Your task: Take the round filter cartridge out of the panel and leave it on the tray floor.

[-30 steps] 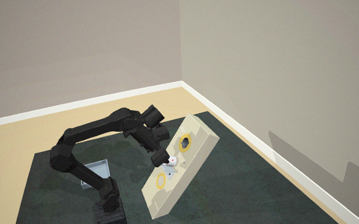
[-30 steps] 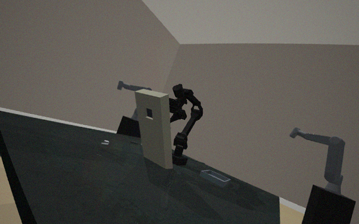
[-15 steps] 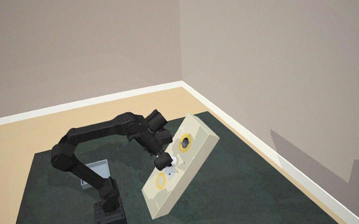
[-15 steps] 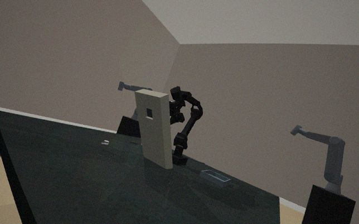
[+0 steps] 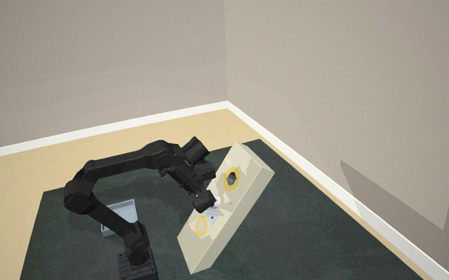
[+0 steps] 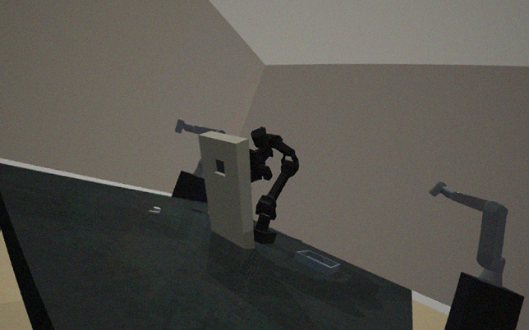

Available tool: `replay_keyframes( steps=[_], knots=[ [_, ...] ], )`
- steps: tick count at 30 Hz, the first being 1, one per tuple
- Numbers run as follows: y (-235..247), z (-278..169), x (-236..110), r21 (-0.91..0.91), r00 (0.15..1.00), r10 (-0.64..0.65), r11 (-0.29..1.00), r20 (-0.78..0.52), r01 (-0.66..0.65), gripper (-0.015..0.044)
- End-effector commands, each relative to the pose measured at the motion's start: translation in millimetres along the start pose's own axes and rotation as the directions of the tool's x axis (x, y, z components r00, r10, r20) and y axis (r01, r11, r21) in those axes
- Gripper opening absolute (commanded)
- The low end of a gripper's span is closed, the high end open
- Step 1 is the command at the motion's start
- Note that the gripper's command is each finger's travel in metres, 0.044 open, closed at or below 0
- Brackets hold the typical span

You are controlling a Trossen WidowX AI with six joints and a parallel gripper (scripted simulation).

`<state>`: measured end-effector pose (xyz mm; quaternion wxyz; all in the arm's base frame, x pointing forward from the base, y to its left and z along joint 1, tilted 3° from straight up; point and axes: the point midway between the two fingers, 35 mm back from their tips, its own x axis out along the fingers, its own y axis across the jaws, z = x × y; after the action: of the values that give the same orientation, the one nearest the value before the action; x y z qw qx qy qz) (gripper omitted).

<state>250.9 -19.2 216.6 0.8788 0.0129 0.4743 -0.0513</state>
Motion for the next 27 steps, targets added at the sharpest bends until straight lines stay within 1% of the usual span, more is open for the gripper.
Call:
replay_keyframes(
  steps=[1, 4, 8, 12, 27],
  knots=[
    [0, 1, -1, 0.000, 1.000, -0.002, 1.000, 0.000, 0.002, 0.0074],
    [0, 8, -4, 0.000, 1.000, -0.001, 1.000, 0.001, 0.001, 0.0000],
    [0, 21, -10, 0.000, 1.000, 0.000, 1.000, 0.001, 0.000, 0.0000],
    [0, 23, -13, 0.000, 1.000, 0.000, 1.000, 0.001, 0.000, 0.0000],
    [0, 29, -77, 0.000, 1.000, 0.000, 1.000, -0.002, 0.000, 0.0000]
  ],
)
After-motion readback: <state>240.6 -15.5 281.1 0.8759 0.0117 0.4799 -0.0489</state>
